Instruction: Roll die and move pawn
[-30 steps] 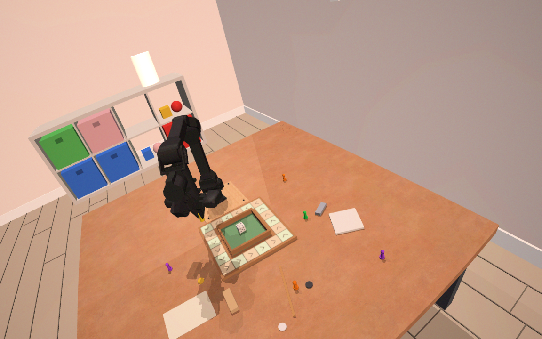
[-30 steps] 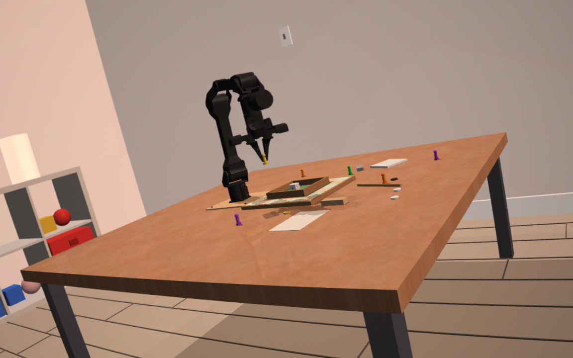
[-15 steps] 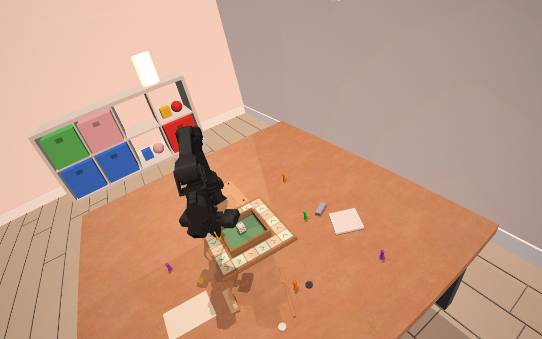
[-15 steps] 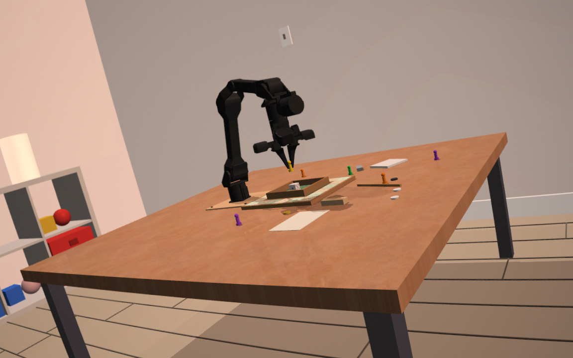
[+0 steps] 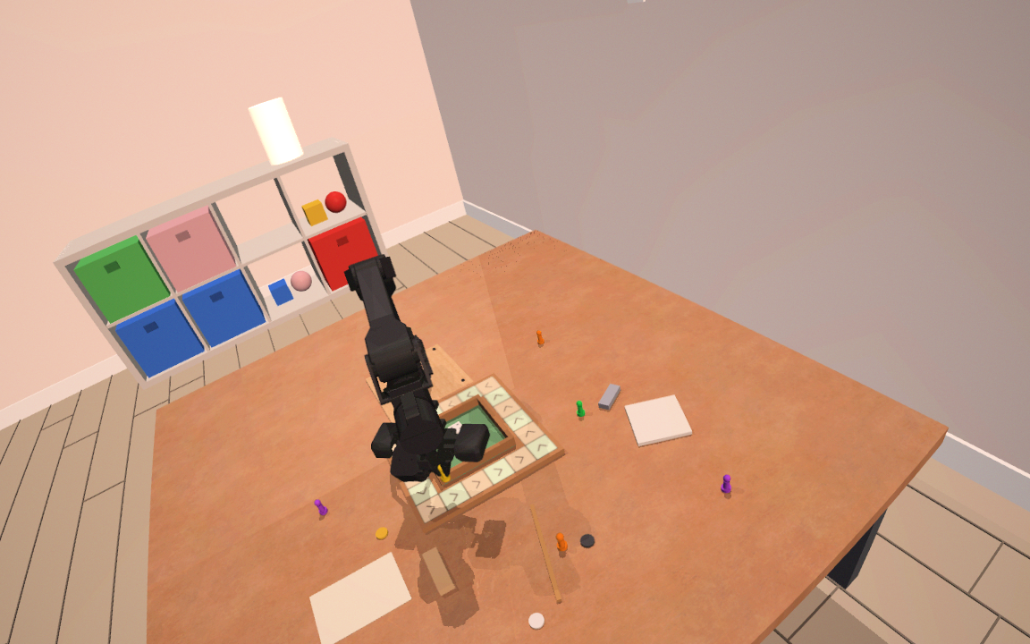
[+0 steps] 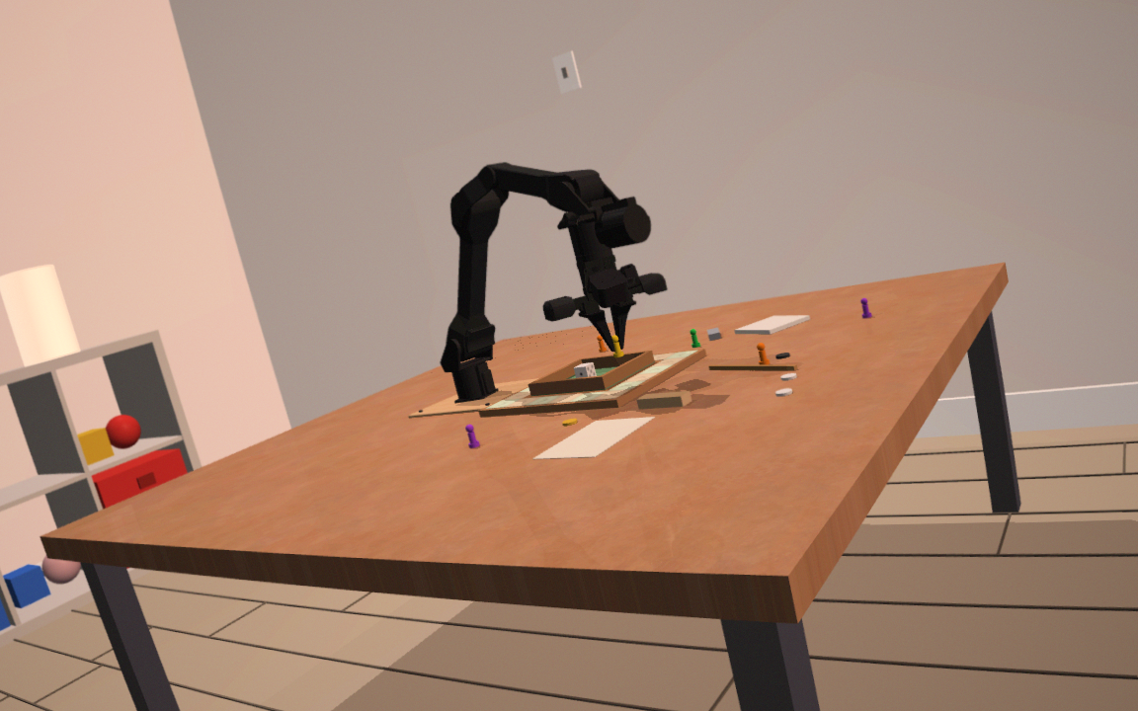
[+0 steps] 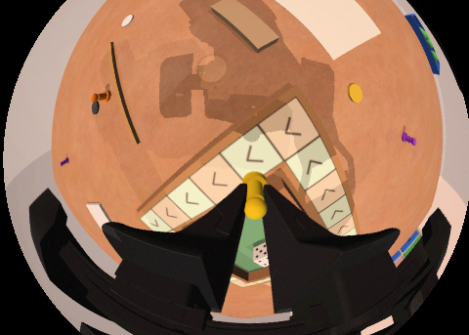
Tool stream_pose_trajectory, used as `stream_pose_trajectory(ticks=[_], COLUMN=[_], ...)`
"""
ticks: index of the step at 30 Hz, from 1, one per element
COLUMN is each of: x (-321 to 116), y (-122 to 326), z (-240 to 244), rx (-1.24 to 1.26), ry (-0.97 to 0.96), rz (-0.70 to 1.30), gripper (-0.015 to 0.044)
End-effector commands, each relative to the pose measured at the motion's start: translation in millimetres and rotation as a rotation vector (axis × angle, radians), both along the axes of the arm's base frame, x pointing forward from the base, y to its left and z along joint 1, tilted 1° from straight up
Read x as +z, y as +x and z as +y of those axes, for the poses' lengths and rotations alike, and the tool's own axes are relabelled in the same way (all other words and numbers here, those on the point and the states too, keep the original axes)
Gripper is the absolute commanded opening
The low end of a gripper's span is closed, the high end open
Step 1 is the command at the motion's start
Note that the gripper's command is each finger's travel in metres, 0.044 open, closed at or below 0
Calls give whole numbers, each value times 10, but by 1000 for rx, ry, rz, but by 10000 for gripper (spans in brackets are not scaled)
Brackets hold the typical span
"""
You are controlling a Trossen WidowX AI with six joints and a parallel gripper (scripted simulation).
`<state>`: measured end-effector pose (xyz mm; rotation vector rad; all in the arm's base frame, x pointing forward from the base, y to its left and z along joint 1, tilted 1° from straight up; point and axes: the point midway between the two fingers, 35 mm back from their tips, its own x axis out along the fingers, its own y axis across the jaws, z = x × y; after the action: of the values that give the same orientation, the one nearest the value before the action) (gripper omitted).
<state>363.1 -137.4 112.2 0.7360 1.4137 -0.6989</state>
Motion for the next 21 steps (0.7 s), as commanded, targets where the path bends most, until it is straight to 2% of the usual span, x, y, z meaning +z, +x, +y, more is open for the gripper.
stream_pose_trajectory(ticks=[1,7,21], x=[-103,-346,-468], y=[17,21,26], z=[2,6,7], rx=[-4,-4,-4], ry=[3,3,4], rz=[4,4,4], gripper=[0,0,0])
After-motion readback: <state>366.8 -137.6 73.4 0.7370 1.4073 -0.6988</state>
